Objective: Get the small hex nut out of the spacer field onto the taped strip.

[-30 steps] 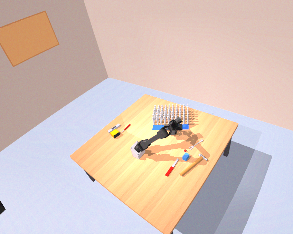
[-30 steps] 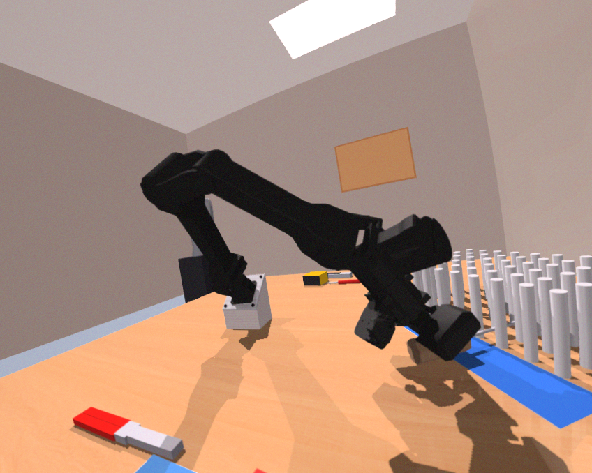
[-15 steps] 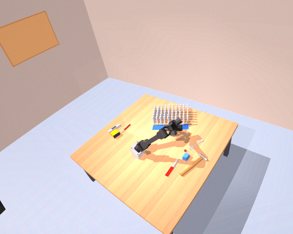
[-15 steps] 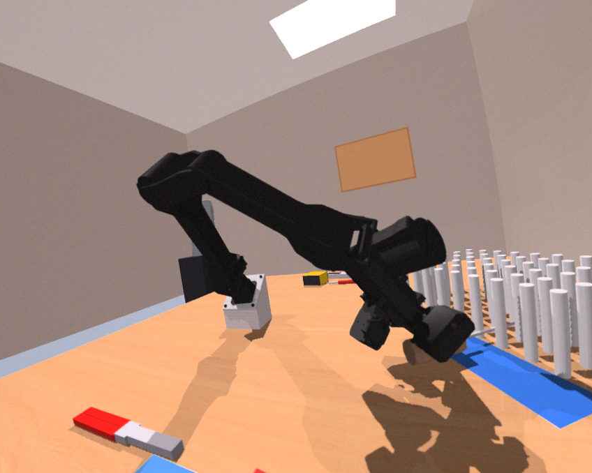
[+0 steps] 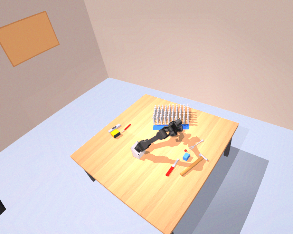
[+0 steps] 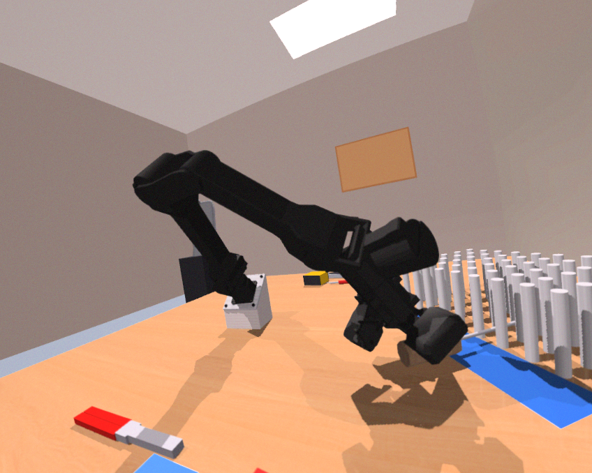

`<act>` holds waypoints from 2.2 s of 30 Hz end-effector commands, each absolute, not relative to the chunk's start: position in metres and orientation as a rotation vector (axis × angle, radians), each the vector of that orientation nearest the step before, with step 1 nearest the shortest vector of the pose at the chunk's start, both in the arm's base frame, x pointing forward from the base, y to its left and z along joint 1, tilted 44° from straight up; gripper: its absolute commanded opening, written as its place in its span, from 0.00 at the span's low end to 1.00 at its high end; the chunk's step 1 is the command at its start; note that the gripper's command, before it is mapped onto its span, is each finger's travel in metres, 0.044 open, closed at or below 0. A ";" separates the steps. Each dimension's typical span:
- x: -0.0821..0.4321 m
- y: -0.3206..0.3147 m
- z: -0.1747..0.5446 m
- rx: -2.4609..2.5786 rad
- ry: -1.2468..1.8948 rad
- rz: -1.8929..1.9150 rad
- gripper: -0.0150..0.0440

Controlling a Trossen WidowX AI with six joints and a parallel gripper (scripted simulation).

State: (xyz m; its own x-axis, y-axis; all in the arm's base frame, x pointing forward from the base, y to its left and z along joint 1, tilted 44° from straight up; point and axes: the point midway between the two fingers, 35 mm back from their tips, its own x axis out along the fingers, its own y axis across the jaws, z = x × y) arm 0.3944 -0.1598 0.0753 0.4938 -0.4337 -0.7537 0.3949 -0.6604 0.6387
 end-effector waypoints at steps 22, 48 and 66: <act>0.377 -0.163 0.080 1.912 -0.023 -1.263 0.25; 0.360 -0.168 0.085 1.911 -0.023 -1.264 0.25; 0.348 -0.172 0.089 1.910 -0.023 -1.264 0.25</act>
State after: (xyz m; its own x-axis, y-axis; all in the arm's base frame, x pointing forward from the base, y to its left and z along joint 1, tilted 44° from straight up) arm 0.3521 -0.1722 0.0890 0.4923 -0.4356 -0.7536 0.3959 -0.6590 0.6395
